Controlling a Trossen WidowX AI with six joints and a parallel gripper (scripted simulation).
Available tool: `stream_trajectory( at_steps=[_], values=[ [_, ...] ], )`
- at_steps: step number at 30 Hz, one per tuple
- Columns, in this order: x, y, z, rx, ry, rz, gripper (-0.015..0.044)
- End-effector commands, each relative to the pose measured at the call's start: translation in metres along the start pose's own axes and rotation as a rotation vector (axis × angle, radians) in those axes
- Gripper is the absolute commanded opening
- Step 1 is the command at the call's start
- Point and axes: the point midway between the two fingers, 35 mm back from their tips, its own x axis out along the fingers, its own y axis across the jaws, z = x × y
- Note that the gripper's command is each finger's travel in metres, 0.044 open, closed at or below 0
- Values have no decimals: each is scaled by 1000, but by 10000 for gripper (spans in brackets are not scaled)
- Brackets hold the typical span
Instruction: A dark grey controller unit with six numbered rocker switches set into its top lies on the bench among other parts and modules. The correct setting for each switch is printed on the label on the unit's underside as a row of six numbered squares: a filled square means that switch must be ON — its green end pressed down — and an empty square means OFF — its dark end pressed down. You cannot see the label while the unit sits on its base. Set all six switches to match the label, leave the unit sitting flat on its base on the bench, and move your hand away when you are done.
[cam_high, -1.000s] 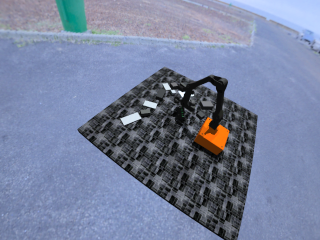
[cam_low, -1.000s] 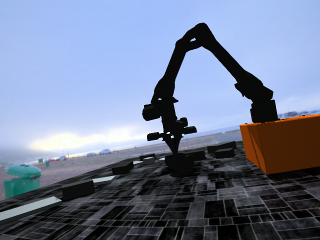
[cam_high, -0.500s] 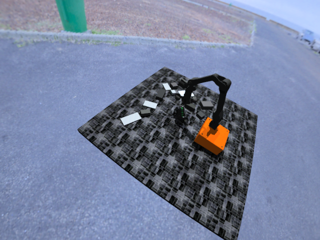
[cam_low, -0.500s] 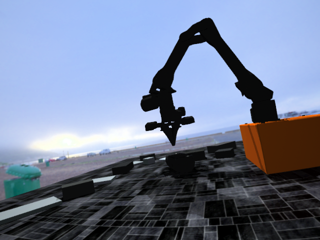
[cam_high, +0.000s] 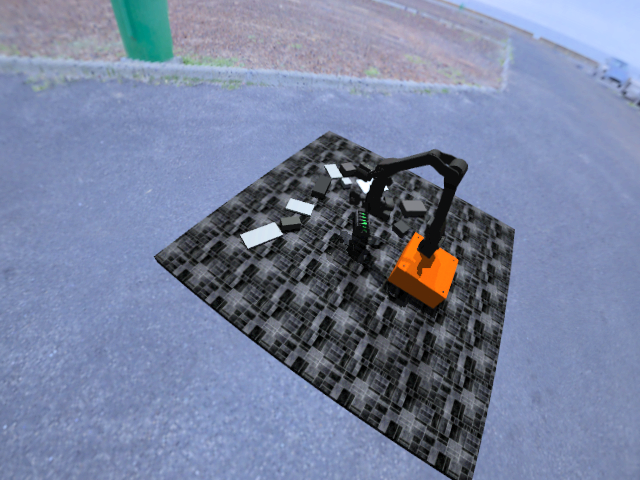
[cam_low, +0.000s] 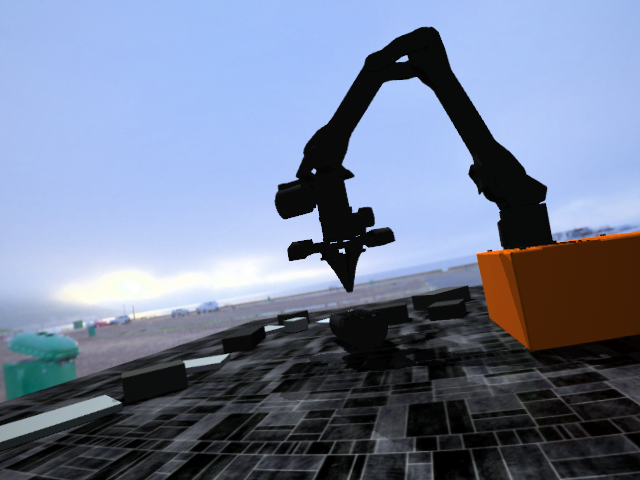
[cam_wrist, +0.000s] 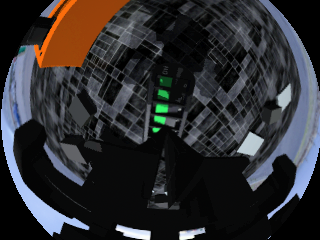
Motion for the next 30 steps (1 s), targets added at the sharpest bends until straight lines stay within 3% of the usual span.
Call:
stream_trajectory(
  at_steps=[1, 13, 30],
  values=[
    [-1, 0, 1, 3, 0, -4, 0],
    [-1, 0, 3, 6, -1, -11, 0],
    [28, 52, 6, 4, 11, -210, 0]
  ],
)
